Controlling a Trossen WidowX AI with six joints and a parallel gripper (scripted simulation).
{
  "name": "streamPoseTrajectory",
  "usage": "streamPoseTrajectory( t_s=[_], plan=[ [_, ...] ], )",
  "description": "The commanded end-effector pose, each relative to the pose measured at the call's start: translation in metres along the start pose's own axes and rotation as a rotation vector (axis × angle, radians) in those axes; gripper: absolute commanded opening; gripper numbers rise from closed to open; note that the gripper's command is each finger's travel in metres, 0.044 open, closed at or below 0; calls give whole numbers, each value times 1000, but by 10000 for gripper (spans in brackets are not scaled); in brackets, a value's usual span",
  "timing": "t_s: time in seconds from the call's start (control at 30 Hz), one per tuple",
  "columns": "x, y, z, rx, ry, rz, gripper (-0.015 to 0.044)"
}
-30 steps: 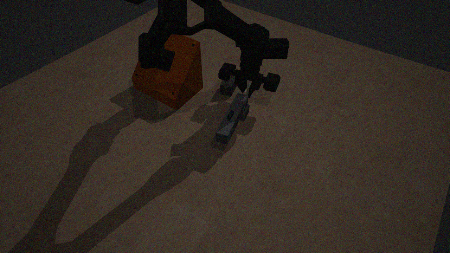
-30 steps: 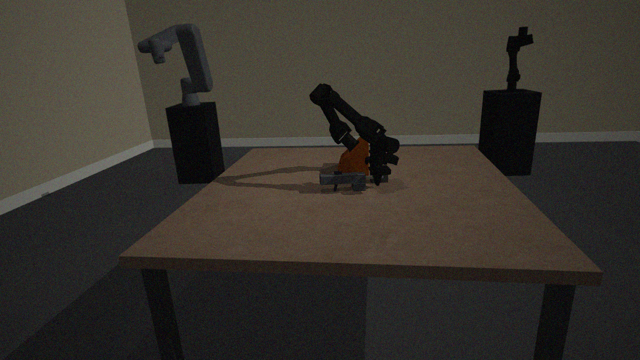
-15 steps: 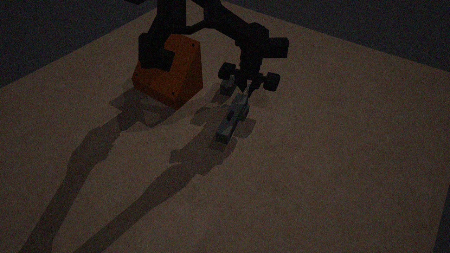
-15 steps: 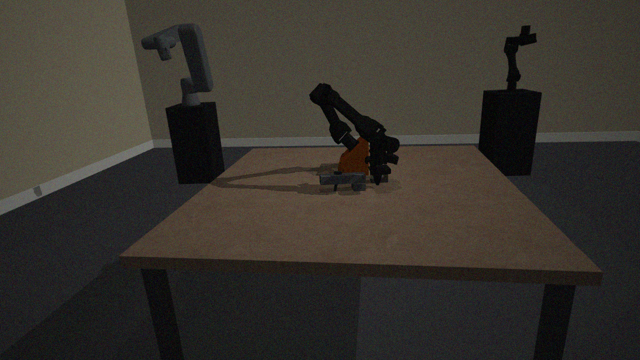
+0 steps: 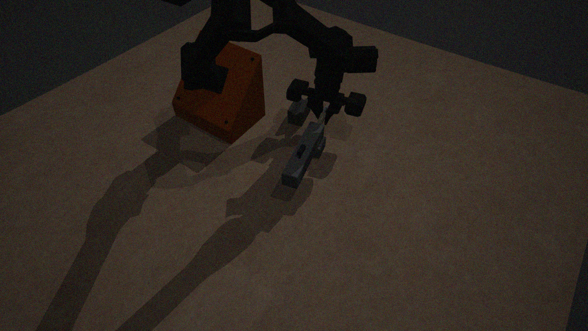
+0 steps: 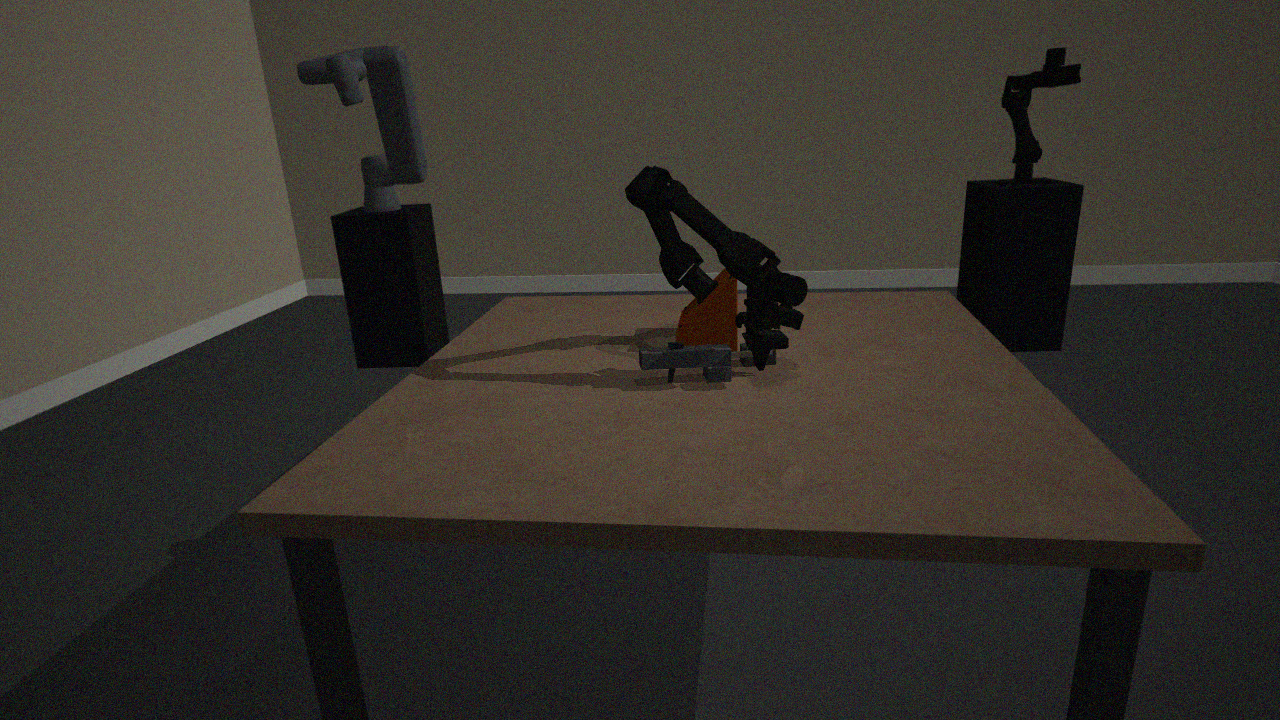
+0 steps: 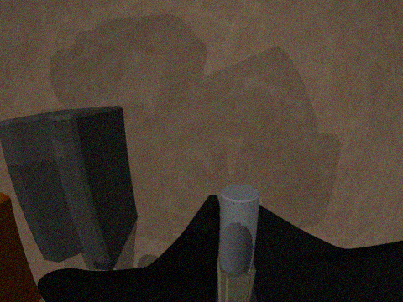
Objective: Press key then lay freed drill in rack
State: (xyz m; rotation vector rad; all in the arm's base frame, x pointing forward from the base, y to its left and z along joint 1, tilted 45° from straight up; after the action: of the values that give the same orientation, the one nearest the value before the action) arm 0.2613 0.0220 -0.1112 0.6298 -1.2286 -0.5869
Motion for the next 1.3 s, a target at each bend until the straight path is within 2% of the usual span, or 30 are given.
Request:
streamPoseTrajectory(
  t_s=[0.0,1.27],
  plan=[
    [-7,3,-5,10,-5,-4,0],
    [-54,5,-8,12,-6,-8,0]
  ],
)
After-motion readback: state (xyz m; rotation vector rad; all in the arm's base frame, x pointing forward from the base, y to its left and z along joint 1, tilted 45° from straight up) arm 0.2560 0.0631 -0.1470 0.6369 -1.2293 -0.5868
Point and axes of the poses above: the point midway between the two fingers, 35 mm back from their tips, its own y axis back along the fingers, its own z axis across the jaws, x = y × z, the point moved 2 cm from there along y, back along the fingers, and after that the axes turned 5 degrees about y, right-handed, at the moved point
